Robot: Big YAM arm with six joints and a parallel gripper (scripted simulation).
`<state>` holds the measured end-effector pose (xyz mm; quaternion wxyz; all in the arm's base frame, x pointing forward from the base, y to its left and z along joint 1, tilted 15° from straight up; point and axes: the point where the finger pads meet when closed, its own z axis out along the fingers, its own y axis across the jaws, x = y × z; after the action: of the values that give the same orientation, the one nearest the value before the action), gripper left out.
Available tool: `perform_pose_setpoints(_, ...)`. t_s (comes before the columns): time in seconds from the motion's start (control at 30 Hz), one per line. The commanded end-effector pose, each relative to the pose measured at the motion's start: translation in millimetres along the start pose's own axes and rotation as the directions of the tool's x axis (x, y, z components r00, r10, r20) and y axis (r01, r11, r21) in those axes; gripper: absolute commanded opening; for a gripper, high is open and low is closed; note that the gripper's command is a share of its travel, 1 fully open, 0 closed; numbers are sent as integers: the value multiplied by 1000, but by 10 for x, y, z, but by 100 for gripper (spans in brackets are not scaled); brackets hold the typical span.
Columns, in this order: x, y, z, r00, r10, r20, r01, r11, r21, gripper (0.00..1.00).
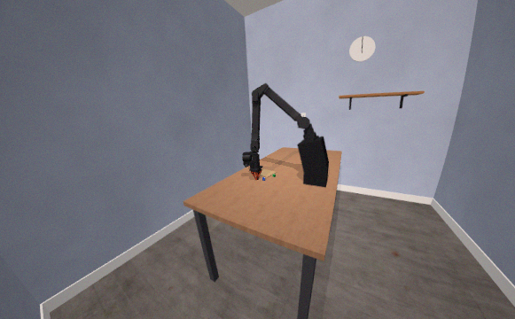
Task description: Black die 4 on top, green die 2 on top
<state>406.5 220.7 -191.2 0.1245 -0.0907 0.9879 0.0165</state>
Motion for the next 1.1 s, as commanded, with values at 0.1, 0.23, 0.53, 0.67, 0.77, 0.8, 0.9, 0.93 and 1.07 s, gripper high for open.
perform_pose_setpoints(0.1,-113,7,-49,1000,-3,26,3,1000,-9,14)
perform_pose_setpoints(0.23,-113,7,-49,1000,-3,26,3,1000,-9,14)
perform_pose_setpoints(0.53,-113,7,-49,1000,-3,26,3,1000,-9,14)
perform_pose_setpoints(0.67,-113,7,-49,1000,-3,26,3,1000,-9,14)
perform_pose_setpoints(0.77,-113,7,-49,1000,-3,26,3,1000,-9,14)
perform_pose_setpoints(0.8,-113,7,-49,1000,-3,26,3,1000,-9,14)
perform_pose_setpoints(0.9,-123,11,-130,1000,-3,27,3,1000,-9,14)
perform_pose_setpoints(0.93,-89,6,-148,1000,-4,19,4,1000,-7,14)
perform_pose_setpoints(1.07,-67,58,-328,1000,-5,19,5,1000,-9,14)
